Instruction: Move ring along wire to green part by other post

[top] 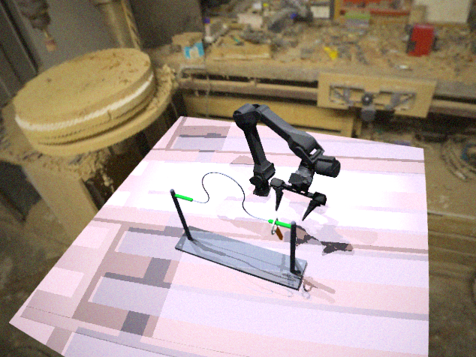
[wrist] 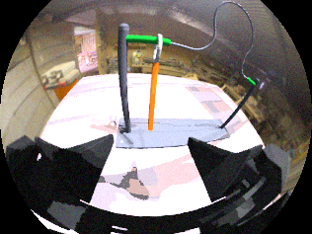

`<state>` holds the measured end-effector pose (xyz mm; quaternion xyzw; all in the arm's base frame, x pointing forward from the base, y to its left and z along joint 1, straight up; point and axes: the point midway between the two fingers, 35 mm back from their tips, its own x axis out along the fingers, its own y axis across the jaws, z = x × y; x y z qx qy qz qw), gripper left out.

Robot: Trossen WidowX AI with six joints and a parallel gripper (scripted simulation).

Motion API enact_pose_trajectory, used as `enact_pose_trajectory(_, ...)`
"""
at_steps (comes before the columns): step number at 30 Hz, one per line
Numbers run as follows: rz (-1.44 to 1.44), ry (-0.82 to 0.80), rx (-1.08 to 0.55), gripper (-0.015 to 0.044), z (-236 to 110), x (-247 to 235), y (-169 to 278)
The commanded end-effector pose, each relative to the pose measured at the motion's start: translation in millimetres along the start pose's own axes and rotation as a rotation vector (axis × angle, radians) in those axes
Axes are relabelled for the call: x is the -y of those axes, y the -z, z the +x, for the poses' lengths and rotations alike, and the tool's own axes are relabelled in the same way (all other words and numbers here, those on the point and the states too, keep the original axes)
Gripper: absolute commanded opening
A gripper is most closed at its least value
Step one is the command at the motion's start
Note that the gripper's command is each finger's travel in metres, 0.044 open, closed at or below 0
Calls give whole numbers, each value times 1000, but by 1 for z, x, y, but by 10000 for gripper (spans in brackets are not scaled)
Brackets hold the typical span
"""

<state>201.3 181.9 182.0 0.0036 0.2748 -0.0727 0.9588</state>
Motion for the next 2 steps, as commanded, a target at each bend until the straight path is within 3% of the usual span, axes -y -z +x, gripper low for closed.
enact_pose_trajectory(1, 6, 2, 4, 440, 0, 0, -1)
enact_pose_trajectory(2, 6, 2, 4, 440, 0, 0, -1)
